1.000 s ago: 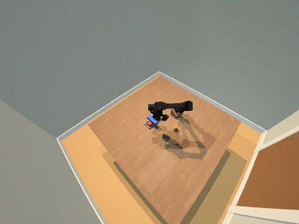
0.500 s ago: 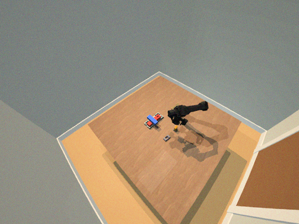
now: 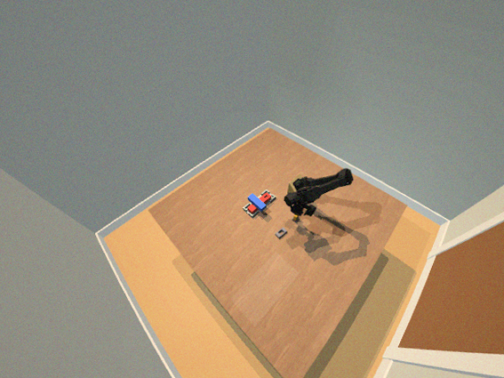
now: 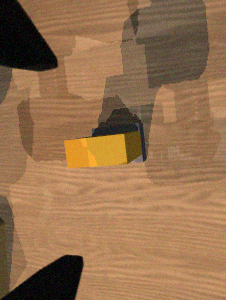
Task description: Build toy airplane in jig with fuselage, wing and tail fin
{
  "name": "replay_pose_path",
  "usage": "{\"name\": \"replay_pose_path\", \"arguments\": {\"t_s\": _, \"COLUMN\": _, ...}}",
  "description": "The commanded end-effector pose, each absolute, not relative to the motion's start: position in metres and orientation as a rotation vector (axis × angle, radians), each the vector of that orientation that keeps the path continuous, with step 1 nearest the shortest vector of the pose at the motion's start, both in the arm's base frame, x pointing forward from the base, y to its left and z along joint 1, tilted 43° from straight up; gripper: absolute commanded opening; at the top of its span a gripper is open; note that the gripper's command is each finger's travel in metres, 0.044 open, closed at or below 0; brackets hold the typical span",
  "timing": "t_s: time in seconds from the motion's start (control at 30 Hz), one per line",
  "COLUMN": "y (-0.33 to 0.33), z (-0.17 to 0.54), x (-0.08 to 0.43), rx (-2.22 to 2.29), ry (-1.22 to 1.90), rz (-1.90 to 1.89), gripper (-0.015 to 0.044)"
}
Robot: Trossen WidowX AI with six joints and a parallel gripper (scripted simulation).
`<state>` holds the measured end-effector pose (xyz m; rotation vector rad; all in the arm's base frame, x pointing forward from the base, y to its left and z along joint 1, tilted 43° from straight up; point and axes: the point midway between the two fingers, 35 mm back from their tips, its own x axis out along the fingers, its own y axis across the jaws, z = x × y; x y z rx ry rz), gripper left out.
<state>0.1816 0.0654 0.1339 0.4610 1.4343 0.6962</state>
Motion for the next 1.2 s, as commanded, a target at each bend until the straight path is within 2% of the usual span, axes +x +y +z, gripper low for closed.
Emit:
{"name": "replay_pose_path", "arguments": {"t_s": 0.0, "y": 0.072, "z": 0.129, "x": 0.182, "rx": 0.465, "ry": 1.424, "rz": 0.697, "gripper": 0.0440}}
{"name": "replay_pose_path", "arguments": {"t_s": 1.17, "y": 0.112, "z": 0.086, "x": 0.183, "rx": 0.463, "ry": 1.423, "rz": 0.697, "gripper": 0.0440}}
